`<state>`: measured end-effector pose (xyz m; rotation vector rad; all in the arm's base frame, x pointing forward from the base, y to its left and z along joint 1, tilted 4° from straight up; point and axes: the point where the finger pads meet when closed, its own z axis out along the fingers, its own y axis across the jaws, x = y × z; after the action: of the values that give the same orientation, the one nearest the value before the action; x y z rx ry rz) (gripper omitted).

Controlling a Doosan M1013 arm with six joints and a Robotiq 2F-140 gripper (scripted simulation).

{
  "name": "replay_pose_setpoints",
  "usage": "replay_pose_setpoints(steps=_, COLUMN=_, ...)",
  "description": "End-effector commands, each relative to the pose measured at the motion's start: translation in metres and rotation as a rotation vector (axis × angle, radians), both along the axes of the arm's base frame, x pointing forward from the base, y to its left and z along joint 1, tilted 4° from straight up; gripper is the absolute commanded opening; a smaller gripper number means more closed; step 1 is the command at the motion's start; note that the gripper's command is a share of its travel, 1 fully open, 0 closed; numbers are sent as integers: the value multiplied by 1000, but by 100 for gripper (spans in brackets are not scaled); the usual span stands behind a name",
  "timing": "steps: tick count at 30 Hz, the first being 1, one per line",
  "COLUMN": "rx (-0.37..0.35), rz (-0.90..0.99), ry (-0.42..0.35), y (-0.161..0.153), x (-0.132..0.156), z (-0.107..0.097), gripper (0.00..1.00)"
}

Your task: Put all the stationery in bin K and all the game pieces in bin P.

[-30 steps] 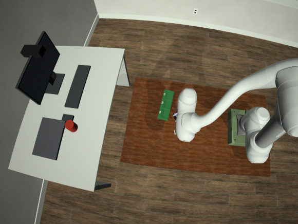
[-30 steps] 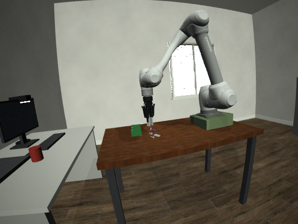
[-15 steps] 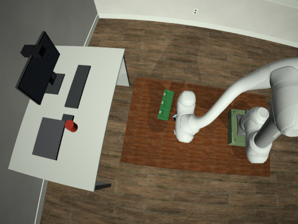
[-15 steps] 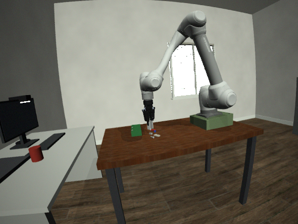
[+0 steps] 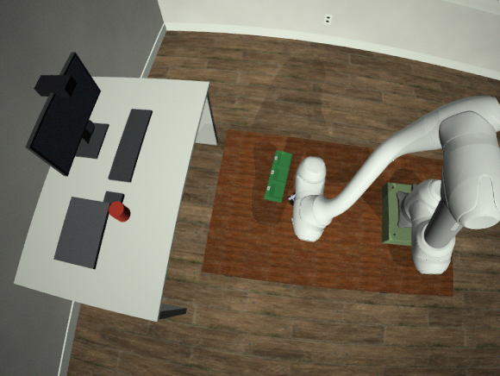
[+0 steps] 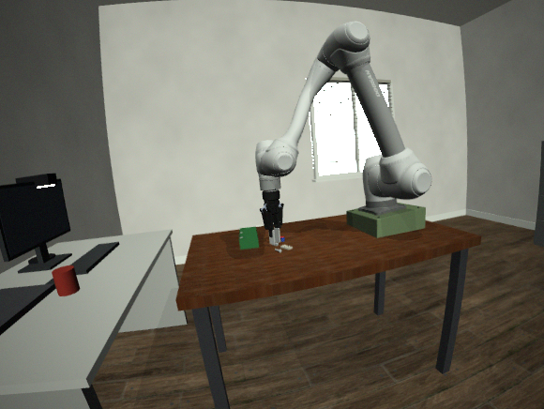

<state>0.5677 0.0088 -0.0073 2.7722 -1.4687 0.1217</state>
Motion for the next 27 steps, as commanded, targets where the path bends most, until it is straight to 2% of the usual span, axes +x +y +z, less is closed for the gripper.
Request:
replay_pose_setpoints(steps=1, rx=0, rz=0, ry=0, y=0, x=0, z=-4, gripper=18)
replay_pose_setpoints(steps=14, rx=0, rz=0, ry=0, y=0, x=0, z=-8, gripper=18)
replay_pose_setpoints(steps=15, rx=0, rz=0, ry=0, y=0, x=0, z=-8, gripper=6)
replay_pose_setpoints(steps=27, rx=0, rz=0, ry=0, y=0, x=0, z=-8, gripper=6)
